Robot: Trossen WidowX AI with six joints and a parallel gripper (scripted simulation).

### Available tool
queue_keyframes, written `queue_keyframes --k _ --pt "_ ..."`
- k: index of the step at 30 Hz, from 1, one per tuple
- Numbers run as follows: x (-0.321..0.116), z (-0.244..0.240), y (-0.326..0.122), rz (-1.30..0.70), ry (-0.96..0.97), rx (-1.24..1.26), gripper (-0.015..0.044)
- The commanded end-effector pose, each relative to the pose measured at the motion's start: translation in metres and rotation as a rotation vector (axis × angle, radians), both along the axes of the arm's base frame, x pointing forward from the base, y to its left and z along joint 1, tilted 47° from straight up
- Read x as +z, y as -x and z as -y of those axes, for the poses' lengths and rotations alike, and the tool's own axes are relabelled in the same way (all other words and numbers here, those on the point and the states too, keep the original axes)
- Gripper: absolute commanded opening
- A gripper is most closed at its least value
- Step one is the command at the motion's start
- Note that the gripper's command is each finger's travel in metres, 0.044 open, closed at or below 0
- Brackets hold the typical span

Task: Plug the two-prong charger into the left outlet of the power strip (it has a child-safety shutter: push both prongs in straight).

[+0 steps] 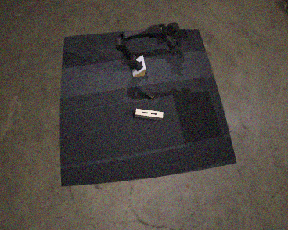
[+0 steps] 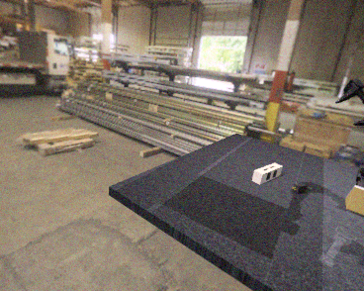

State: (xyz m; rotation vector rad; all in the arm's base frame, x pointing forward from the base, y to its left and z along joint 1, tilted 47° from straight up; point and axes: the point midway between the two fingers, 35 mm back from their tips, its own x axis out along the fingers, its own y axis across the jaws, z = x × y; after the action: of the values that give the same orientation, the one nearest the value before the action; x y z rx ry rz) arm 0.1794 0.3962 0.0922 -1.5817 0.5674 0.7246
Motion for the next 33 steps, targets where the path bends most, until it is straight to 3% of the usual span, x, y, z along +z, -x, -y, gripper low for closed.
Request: queue_keyframes --k 1,33 --pt "-0.012 0.021 -0.017 -0.020 0.042 -0.068 0.0440" --pt "-0.069 0.192 -0.095 -0.169 0.301 -0.559 0.0440"
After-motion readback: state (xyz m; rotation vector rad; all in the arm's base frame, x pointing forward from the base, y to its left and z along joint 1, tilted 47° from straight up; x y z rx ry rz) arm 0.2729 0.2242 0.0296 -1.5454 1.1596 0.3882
